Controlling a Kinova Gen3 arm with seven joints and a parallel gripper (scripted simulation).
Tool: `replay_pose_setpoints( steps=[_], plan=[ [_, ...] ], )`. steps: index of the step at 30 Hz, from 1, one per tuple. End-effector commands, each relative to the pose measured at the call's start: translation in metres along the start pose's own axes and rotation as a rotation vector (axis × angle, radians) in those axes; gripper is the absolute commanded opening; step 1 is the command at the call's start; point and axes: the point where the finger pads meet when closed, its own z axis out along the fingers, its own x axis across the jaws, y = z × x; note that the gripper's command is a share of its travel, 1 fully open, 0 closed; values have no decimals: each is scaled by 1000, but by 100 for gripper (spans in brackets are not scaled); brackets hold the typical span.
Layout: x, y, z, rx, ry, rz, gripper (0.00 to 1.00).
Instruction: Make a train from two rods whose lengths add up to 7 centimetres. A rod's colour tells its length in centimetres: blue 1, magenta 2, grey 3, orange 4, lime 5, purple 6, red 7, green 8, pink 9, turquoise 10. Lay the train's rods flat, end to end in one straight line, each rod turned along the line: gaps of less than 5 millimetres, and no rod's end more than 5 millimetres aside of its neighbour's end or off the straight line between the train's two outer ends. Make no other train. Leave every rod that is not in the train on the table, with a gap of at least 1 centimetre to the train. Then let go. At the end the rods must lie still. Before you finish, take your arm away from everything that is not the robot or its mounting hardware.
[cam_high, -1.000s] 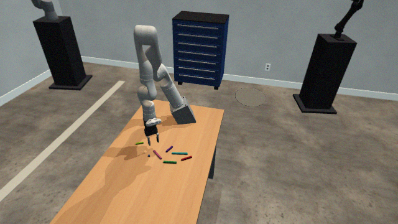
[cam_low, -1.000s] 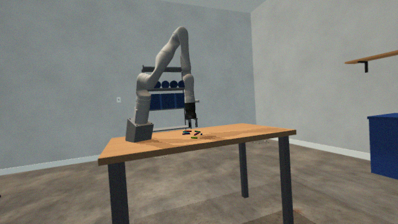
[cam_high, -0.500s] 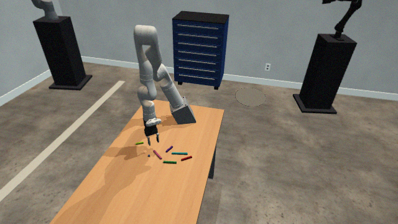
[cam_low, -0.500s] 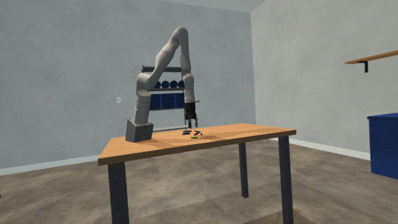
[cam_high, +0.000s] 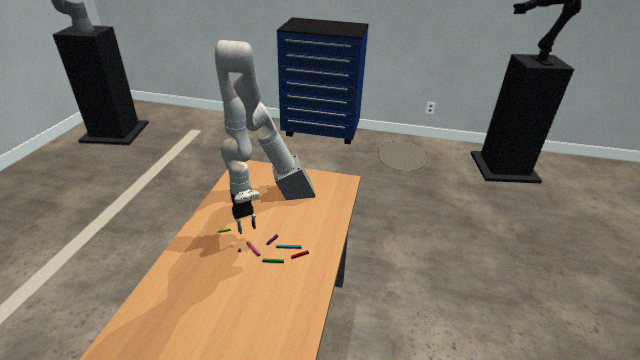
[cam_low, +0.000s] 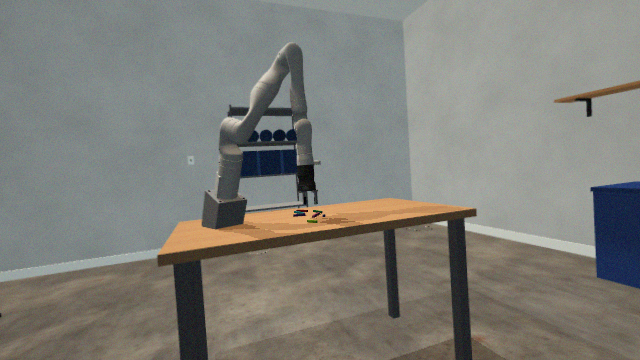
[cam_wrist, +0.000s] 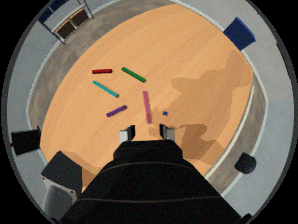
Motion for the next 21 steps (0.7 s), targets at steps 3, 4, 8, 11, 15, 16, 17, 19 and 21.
replay_pose_setpoints(
  steps=[3,4,8,11,15,16,17,19,21],
  plan=[
    [0,0,0,1,0,0,100],
    [0,0,0,1,0,0,100],
    [0,0,0,1,0,-1,100],
    [0,0,0,1,-1,-8,100],
    [-1,-1,0,1,-2,-21,100],
    [-2,-1,0,1,-3,-30,100],
    [-2,-1,0,0,-4,-42,100],
    [-4,-1,0,0,-8,-72,100],
    [-6,-2,1,0,-12,-114,100]
  ],
)
